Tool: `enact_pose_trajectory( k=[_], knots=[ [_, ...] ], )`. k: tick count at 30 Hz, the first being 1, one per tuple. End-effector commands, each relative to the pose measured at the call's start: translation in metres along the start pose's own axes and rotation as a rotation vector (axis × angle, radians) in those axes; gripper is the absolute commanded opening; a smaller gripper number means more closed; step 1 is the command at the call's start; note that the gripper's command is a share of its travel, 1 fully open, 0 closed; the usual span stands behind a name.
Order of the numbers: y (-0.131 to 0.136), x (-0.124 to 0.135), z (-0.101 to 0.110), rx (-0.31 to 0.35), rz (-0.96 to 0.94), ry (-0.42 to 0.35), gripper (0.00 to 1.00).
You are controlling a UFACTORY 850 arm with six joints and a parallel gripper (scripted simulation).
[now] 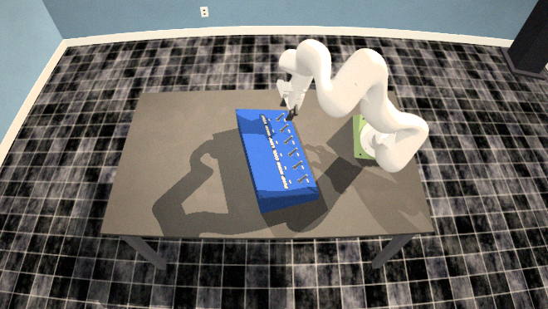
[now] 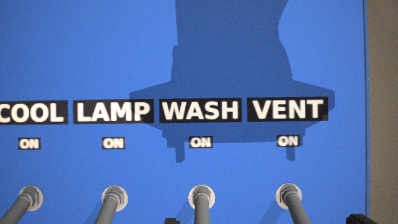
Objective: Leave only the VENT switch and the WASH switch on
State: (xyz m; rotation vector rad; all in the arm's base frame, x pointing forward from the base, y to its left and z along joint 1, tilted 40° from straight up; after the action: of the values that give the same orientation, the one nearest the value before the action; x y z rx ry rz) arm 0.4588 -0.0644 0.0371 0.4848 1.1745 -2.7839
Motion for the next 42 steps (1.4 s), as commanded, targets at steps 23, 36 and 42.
enact_pose_trajectory(
  k=[23,36,42],
  knots=[
    [0.036,-0.009,0.001,0.001,0.001,0.001,1.0],
    [0.067,-0.016,0.001,0.001,0.001,0.001,1.0],
    [0.07,-0.017,0.001,0.001,0.001,0.001,1.0]
  ],
)
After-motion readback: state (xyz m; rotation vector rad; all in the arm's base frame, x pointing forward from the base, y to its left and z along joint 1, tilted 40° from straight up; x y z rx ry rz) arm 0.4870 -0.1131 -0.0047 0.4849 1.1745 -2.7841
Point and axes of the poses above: the point where the finger pads meet when closed, its own z axis back along the fingers, its own y axis across the jaws, x = y × z, the point moved 1 cm from there along z, back along the fingers, and after that the axes turned 13 degrees about -z, right-handed, at the moved point
